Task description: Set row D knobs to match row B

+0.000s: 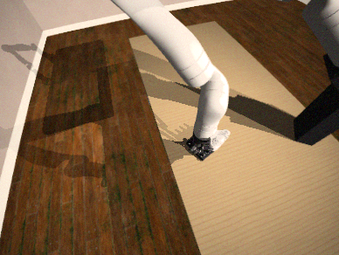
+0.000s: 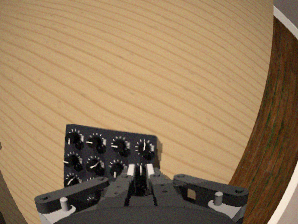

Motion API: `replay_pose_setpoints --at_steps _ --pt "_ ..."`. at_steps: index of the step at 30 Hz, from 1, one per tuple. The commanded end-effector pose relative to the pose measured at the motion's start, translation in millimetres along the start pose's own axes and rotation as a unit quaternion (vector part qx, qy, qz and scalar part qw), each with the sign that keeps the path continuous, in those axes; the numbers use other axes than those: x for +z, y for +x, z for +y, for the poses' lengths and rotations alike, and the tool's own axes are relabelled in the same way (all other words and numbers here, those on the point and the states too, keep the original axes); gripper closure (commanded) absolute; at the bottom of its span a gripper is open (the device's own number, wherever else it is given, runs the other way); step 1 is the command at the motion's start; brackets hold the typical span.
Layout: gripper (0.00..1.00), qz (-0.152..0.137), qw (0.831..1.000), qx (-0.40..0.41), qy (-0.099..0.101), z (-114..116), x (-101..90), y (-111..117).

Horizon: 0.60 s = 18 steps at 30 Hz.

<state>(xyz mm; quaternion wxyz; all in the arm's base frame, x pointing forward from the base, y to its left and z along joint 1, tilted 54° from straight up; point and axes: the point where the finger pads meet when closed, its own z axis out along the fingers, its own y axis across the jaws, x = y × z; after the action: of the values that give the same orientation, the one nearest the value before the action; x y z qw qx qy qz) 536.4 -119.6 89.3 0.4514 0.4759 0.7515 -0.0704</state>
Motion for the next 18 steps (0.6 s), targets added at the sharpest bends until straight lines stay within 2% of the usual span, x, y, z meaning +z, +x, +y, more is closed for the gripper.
replay_pose_setpoints --at_steps 1,18 --pt "0.92 0.000 1.000 0.016 0.000 -0.9 0.4 -1.8" --pt "0.92 0.000 0.997 0.083 0.000 -0.9 0.4 -1.8"
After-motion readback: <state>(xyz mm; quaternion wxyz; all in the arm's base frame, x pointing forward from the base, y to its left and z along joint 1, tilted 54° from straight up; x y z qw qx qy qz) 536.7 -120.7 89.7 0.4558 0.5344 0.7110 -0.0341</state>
